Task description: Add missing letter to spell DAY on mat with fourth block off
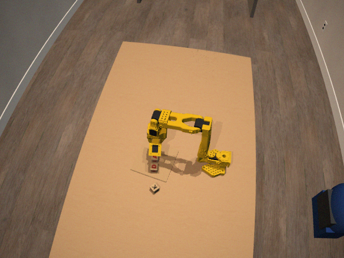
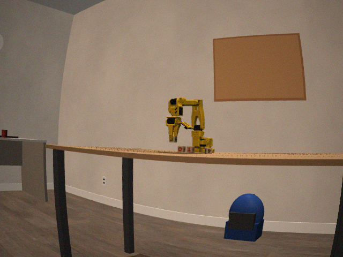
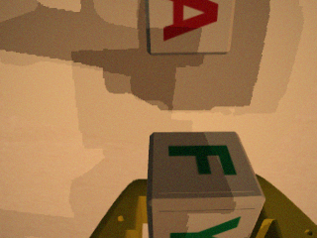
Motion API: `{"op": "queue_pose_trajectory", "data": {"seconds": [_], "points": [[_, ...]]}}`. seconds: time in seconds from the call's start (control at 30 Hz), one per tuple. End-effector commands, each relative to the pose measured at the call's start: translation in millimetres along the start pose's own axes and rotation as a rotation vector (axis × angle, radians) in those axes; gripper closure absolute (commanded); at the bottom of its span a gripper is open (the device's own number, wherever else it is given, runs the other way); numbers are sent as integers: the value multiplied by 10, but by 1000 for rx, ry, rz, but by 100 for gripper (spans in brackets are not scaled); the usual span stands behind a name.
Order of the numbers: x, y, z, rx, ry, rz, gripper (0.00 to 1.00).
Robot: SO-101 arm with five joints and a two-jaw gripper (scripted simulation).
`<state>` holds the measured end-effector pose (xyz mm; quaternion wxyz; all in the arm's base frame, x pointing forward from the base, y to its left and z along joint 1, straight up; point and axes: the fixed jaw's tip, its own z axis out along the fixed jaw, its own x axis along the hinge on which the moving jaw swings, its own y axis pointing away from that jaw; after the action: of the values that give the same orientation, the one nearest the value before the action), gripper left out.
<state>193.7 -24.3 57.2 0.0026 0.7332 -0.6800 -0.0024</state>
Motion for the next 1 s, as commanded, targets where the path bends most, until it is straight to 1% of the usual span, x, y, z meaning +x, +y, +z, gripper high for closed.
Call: {"op": "queue_pose_trajectory", "data": {"seconds": [0.0, 0.97], "points": [[-6, -99, -143, 95, 17, -18, 100], [-8, -92, -152, 99, 18, -31, 100]]}}
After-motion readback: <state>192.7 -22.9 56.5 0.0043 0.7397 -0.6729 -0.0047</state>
